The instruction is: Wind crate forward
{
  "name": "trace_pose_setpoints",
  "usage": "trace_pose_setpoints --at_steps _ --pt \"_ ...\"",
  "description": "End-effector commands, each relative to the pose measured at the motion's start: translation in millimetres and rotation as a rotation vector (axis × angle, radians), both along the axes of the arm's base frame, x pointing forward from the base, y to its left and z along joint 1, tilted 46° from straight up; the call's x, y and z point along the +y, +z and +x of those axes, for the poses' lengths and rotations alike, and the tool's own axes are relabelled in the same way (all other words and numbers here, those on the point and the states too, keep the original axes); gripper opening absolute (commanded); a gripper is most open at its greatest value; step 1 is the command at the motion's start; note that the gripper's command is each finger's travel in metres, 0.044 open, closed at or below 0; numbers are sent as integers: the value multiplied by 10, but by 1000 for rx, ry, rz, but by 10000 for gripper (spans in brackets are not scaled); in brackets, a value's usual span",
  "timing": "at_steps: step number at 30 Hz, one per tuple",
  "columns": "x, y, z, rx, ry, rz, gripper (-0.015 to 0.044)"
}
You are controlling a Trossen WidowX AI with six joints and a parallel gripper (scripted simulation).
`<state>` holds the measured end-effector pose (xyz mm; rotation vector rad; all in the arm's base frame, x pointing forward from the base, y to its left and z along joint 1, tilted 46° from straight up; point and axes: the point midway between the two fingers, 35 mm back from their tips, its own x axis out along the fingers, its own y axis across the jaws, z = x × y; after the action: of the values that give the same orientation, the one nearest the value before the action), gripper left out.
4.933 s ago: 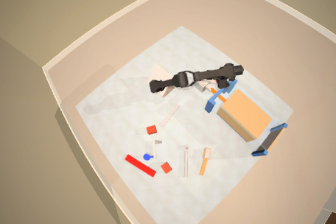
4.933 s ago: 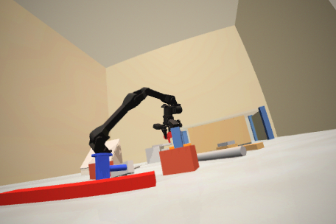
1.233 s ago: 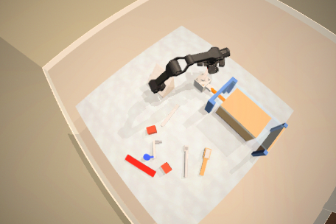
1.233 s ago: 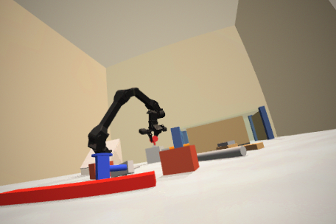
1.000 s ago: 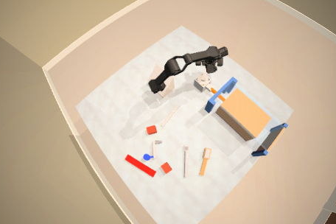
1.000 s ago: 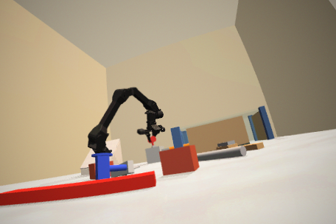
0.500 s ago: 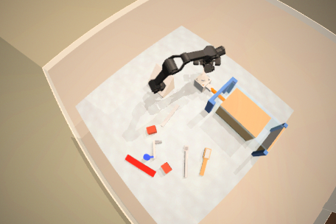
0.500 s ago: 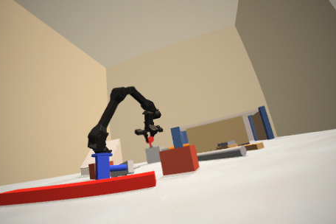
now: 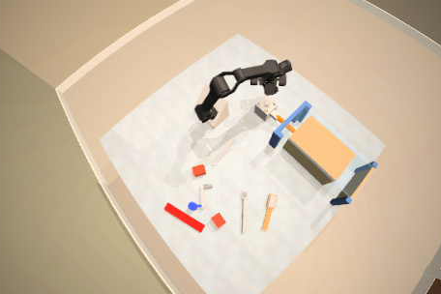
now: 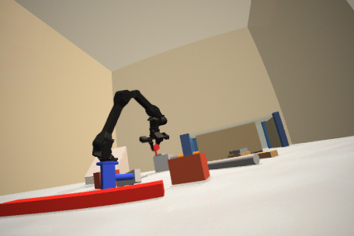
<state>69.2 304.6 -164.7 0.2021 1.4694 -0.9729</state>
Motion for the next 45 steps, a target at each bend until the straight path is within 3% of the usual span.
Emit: trace_pose_setpoints --at_steps 1,45 --pt "-128 63 -93 15 -3 -36 0" --pt "-508 394 -226 17 -3 -39 0"
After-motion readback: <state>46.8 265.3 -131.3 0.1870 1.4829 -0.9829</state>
